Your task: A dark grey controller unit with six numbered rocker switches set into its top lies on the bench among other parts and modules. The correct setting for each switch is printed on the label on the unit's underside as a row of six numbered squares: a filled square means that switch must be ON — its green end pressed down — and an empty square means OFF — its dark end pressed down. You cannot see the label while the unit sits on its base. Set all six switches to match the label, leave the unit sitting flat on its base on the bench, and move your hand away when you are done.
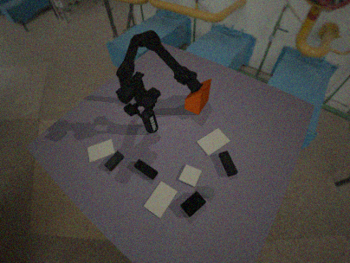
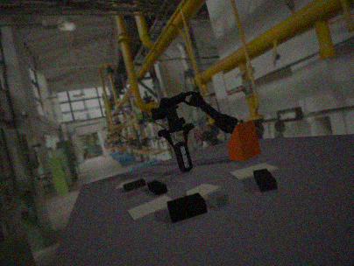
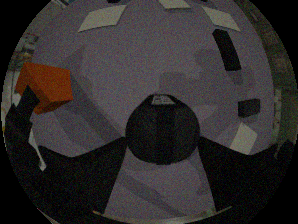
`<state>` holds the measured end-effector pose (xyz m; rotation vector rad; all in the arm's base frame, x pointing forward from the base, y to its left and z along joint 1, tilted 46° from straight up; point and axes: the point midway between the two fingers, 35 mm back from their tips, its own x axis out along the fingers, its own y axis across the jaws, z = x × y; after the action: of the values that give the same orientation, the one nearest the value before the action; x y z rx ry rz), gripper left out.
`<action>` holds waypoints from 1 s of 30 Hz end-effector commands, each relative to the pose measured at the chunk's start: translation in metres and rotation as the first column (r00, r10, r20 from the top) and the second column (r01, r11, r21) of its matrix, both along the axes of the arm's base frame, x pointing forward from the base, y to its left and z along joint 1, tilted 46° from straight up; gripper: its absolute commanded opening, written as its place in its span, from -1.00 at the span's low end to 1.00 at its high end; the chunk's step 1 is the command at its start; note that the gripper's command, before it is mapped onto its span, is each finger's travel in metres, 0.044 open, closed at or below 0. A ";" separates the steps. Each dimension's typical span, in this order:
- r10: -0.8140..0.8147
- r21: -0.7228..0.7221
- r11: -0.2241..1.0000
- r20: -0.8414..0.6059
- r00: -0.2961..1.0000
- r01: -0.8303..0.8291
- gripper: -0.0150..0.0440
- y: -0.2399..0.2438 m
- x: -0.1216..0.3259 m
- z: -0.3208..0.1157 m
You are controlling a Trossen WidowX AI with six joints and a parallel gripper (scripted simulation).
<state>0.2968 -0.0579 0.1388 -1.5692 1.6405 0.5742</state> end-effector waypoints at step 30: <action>-0.020 -0.091 0.996 -0.014 1.000 0.018 0.65 -0.026 -0.006 0.014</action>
<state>0.2921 -0.0762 0.1518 -1.6134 1.6902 0.5224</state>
